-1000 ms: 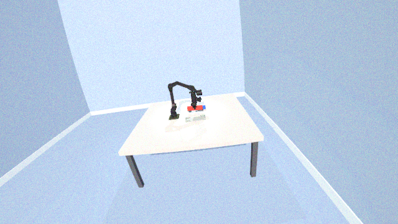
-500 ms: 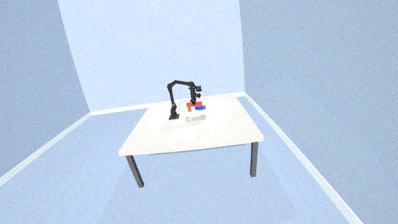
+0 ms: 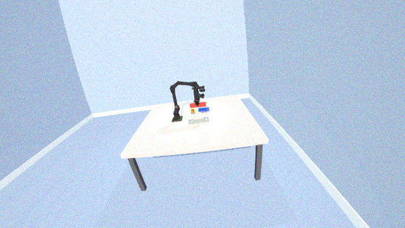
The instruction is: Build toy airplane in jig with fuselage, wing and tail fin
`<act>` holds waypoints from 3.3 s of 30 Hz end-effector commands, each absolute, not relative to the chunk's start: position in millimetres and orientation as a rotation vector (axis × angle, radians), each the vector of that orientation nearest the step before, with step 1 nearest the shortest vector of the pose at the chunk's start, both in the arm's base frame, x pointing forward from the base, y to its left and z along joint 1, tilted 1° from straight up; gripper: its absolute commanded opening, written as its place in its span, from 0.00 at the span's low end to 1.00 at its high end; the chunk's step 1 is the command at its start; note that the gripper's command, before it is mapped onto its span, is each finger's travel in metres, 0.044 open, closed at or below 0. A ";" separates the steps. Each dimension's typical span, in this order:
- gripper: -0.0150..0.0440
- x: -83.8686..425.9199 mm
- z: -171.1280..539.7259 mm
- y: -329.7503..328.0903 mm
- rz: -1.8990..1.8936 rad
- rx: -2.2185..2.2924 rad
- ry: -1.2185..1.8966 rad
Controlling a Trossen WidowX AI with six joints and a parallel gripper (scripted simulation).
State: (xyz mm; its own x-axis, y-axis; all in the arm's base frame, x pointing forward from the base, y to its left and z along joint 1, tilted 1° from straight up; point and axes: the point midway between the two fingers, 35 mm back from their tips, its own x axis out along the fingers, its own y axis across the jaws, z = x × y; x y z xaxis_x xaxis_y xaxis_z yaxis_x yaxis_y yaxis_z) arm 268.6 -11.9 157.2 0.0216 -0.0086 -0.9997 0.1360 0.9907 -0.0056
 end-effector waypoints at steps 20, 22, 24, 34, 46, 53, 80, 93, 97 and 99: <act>0.25 274.1 128.8 -75.6 -0.051 0.035 1.551; 0.25 273.6 126.2 -81.5 -0.046 0.029 1.551; 0.25 273.2 123.7 -87.4 -0.040 0.022 1.551; 0.25 268.4 111.2 -116.9 -0.011 -0.014 1.551; 0.25 259.4 97.9 -147.5 0.020 -0.051 1.551; 0.57 259.5 97.9 -147.4 0.020 -0.051 1.551; 0.59 260.5 71.0 -148.4 0.020 -0.051 1.551; 0.56 261.1 59.8 -148.7 0.015 -0.046 1.549; 0.52 261.1 59.8 -148.7 0.015 -0.046 1.549; 0.46 261.1 59.8 -148.7 0.015 -0.046 1.549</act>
State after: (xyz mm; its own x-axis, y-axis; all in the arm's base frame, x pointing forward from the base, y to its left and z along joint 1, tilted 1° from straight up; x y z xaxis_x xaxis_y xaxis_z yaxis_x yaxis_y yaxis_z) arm 260.7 -148.5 59.1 0.0206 -0.0187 -0.9996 -0.0392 0.9990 -0.0194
